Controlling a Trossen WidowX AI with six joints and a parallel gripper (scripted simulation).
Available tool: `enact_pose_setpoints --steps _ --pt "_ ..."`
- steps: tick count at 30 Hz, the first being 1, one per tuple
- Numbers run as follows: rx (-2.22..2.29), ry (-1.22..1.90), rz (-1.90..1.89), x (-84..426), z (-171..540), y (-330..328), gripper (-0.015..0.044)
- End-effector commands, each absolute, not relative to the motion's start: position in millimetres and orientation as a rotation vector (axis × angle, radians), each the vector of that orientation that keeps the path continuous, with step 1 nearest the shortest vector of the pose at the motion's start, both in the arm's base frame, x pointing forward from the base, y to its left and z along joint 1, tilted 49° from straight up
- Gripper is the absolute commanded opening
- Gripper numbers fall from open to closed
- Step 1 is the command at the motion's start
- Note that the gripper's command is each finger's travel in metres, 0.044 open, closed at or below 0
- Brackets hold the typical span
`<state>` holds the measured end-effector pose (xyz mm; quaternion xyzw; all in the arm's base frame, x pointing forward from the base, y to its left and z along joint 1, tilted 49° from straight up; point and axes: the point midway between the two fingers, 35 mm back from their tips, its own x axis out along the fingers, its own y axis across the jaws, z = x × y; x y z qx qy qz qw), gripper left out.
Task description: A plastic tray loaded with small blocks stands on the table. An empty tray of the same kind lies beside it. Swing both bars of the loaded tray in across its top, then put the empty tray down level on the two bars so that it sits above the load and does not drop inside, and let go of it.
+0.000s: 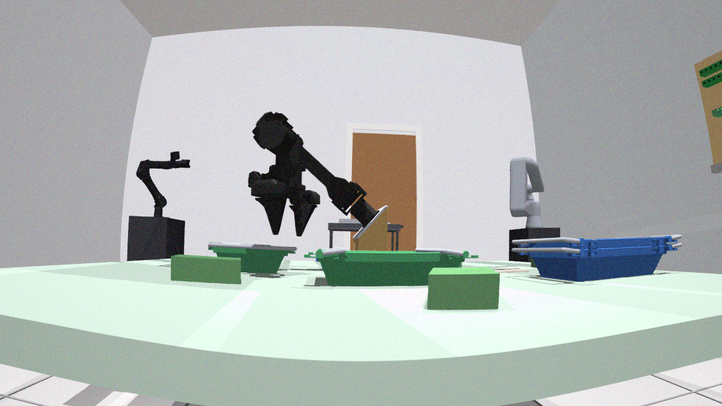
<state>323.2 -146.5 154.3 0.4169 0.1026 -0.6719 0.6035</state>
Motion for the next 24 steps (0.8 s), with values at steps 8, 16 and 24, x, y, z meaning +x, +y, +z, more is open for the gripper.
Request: enact_pose_setpoints --steps 8,16,24 --pt "0.205 0.899 -1.204 233 185 -175 0.044" --pt "-0.05 1.066 -1.047 200 191 -178 0.044" --pt "-0.315 1.223 -0.879 171 192 -181 0.044"
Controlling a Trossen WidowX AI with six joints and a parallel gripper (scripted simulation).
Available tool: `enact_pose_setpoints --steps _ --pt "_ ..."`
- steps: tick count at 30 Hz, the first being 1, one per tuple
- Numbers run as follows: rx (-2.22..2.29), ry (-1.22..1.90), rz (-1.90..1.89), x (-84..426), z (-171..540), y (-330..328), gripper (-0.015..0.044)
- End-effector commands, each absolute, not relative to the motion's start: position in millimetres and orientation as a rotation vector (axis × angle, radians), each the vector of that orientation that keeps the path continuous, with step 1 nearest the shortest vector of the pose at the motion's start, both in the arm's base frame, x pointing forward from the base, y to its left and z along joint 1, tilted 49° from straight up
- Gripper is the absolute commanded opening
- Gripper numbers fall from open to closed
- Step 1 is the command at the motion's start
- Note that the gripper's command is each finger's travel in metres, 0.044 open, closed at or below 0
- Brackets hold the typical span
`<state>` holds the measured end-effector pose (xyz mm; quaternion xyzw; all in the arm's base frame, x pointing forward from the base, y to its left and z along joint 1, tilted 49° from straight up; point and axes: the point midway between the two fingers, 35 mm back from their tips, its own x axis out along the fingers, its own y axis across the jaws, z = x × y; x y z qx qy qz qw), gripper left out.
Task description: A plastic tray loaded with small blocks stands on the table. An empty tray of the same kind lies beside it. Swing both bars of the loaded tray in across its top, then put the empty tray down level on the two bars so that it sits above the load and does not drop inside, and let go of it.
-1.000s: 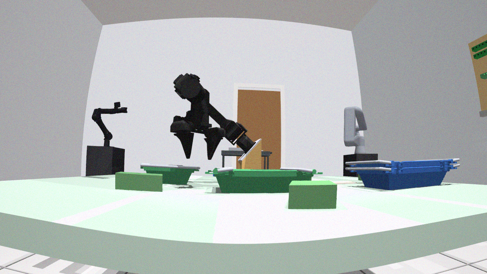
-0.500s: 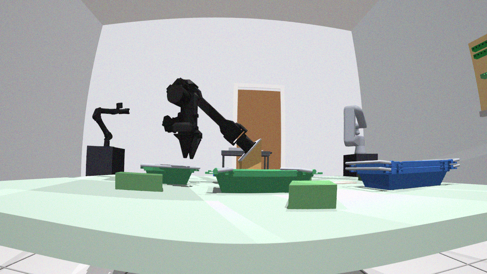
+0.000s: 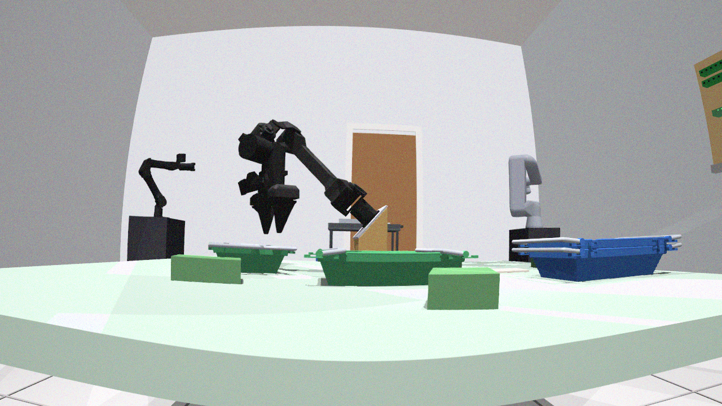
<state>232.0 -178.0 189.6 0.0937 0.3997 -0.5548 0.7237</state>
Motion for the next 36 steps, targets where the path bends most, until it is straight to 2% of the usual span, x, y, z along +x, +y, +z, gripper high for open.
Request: enact_pose_setpoints --steps 1,18,36 --pt "-0.349 1.242 -0.856 168 192 -181 0.044" --pt "-0.922 1.529 -0.421 123 189 -180 0.044" --pt "-0.935 1.534 -0.41 122 189 -180 0.044"
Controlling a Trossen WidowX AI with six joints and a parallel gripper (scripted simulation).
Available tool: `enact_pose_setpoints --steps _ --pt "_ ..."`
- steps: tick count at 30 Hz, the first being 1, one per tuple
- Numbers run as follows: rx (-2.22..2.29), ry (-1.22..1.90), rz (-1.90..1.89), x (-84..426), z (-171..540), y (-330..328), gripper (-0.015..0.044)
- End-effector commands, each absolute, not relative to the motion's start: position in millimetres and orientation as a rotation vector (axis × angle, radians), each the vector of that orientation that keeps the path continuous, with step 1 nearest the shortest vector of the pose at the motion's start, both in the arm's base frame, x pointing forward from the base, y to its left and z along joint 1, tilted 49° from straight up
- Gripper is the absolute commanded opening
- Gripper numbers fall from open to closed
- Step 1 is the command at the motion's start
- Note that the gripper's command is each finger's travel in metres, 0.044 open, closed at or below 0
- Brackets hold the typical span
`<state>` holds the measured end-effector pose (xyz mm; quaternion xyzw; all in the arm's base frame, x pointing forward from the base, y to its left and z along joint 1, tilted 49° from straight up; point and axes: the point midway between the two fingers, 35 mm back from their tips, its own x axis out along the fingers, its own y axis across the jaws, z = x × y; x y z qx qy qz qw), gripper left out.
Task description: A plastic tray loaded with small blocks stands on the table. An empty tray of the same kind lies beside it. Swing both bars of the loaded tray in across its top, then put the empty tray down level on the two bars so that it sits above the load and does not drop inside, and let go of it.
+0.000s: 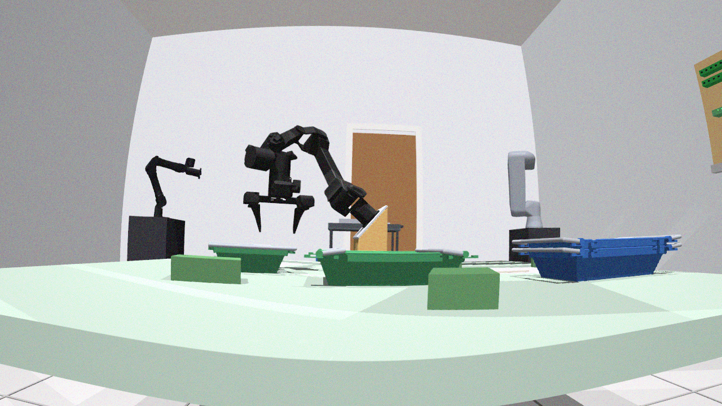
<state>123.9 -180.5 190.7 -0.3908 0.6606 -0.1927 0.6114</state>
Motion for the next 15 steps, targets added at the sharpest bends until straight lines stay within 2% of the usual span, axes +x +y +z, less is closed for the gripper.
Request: enact_pose_setpoints --steps 1,15 --pt "-0.935 1.534 -0.41 122 189 -180 0.044" --pt "-0.928 1.534 -0.407 130 169 -203 0.044"
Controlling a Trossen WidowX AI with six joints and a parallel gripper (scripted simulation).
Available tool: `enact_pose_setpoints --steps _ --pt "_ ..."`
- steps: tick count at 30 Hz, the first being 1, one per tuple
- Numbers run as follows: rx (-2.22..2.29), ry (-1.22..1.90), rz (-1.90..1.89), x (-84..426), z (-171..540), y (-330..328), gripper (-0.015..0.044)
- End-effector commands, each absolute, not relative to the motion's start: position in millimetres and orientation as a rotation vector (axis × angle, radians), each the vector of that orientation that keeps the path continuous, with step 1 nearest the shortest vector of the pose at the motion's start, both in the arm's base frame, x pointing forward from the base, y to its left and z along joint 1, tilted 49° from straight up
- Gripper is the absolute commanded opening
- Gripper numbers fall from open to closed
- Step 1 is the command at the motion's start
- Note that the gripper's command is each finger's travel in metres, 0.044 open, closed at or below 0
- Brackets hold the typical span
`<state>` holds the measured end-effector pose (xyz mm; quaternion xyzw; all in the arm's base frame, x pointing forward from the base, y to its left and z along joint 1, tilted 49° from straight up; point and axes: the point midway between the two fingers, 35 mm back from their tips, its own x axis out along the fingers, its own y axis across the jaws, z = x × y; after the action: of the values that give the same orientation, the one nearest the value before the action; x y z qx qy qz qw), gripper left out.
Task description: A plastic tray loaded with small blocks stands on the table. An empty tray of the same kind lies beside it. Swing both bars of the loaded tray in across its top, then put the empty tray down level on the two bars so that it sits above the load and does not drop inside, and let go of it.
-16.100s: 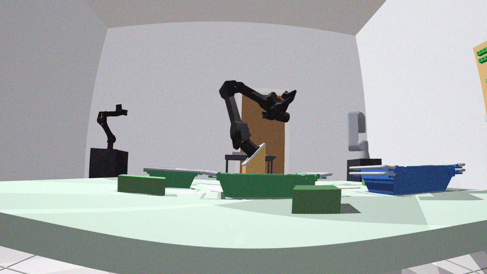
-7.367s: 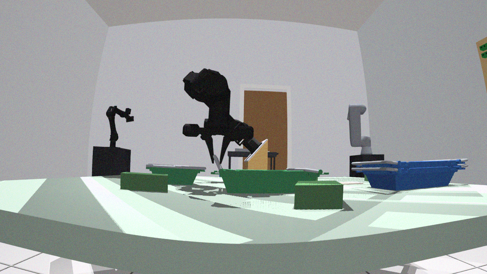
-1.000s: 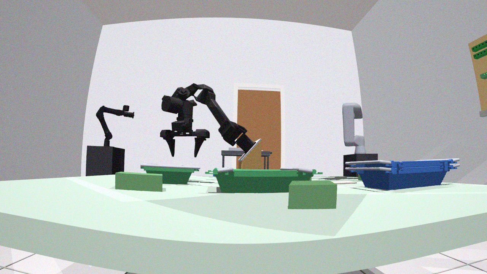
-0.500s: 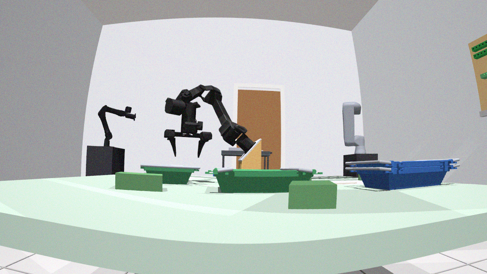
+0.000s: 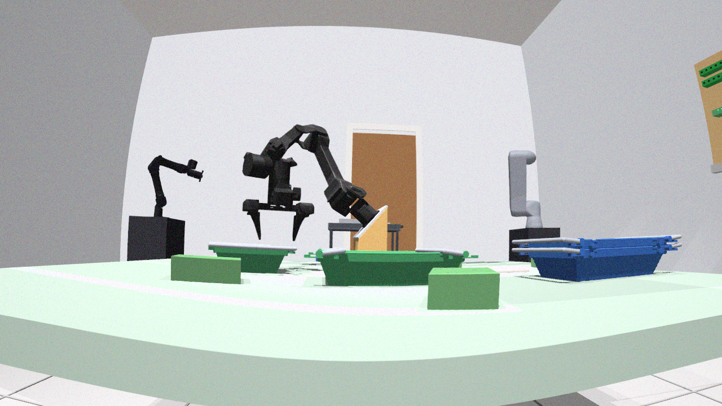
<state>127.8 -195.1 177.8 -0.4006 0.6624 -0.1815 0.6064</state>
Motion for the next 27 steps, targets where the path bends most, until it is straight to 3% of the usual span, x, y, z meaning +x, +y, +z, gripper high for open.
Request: enact_pose_setpoints --steps 1,23,27 --pt "-0.928 1.534 -0.407 131 166 -205 0.044" --pt "-0.942 1.532 -0.415 129 133 -245 0.044" --pt "-0.942 1.532 -0.415 129 133 -245 0.0381"
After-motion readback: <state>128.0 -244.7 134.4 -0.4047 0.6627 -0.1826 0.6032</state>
